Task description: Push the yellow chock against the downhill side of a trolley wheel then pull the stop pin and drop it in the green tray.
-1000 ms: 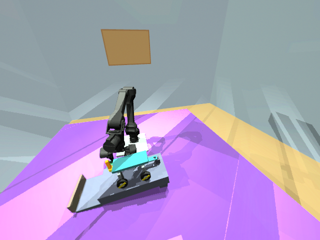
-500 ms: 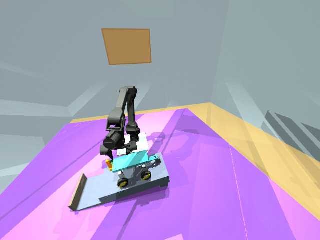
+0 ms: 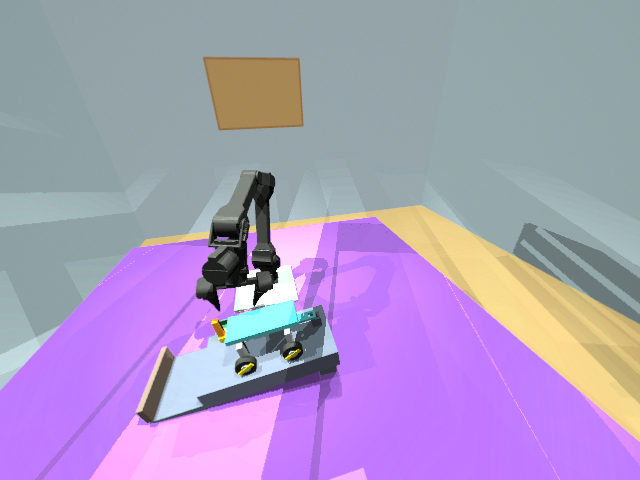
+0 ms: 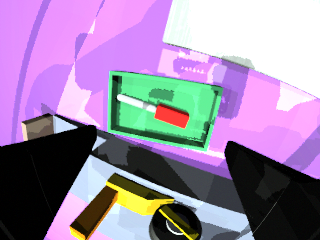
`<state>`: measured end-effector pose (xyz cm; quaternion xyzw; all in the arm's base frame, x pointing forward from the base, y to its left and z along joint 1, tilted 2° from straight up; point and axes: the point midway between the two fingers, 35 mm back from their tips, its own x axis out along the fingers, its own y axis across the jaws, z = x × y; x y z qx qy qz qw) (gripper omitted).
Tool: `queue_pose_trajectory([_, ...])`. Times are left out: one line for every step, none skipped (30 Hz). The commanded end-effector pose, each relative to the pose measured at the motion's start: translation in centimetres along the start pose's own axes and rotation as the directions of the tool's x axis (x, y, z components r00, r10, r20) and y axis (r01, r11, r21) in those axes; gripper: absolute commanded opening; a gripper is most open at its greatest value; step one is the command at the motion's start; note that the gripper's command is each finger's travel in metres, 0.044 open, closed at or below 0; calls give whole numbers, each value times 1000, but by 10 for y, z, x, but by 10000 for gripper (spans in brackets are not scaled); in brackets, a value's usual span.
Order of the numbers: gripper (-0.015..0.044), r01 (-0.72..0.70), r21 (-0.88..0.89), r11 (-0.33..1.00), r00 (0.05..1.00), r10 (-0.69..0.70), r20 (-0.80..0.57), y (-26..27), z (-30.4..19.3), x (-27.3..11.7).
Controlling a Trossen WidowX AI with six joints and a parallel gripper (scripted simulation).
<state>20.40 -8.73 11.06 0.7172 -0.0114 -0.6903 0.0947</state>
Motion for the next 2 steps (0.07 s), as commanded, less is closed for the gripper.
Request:
queue_pose_trajectory([440, -7, 4, 1000, 1000, 7, -3, 3, 0, -15])
queue_pose_trajectory([440, -7, 4, 1000, 1000, 7, -3, 4, 0, -17])
